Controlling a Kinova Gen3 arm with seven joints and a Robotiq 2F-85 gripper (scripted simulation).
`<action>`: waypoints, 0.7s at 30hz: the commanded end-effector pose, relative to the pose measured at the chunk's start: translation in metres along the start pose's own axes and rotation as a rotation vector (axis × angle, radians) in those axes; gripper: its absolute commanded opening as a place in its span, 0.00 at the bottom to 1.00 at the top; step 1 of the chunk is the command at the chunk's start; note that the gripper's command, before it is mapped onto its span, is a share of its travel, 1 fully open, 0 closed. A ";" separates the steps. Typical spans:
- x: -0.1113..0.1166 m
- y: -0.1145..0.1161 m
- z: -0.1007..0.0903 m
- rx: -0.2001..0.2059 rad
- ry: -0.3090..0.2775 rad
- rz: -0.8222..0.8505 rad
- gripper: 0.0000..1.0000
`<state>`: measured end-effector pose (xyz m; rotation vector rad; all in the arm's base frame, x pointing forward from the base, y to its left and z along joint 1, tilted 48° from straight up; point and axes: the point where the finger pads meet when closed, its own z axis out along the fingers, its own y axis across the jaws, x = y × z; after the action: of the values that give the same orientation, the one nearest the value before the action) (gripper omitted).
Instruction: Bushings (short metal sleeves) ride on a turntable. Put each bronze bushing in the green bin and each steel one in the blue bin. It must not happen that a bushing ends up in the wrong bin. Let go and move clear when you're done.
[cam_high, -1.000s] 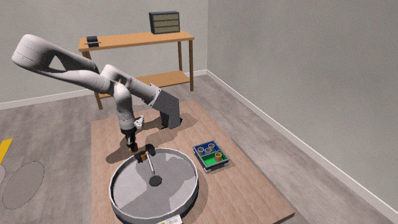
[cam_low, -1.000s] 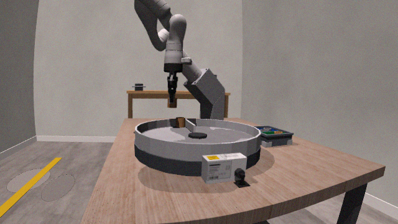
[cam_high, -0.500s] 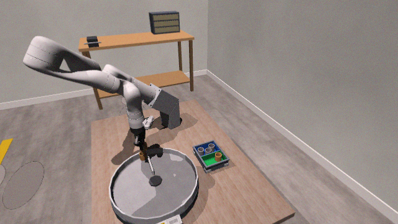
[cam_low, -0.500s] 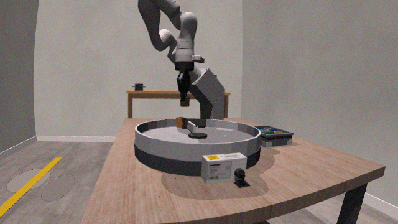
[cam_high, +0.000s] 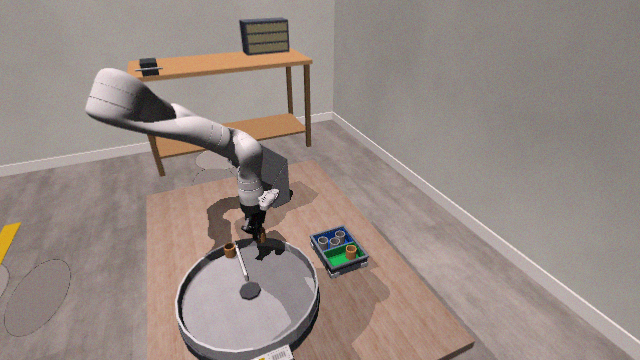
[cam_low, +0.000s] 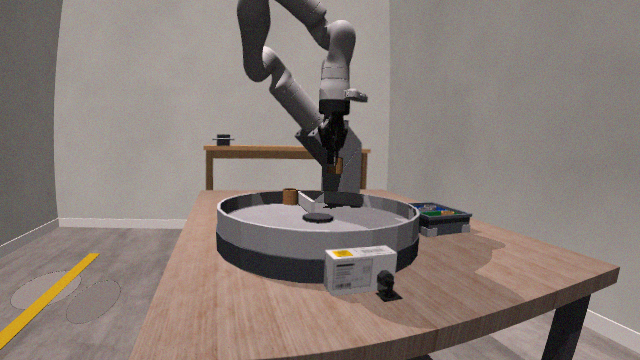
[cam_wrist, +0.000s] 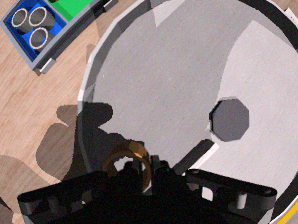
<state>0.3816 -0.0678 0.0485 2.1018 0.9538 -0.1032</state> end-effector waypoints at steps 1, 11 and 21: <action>0.026 -0.014 0.003 -0.004 0.003 0.009 0.00; 0.092 -0.042 0.003 -0.004 0.003 0.218 0.00; 0.148 -0.064 0.003 -0.003 0.004 0.393 0.00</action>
<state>0.4386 0.0276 -0.0312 2.2419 0.5475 0.0916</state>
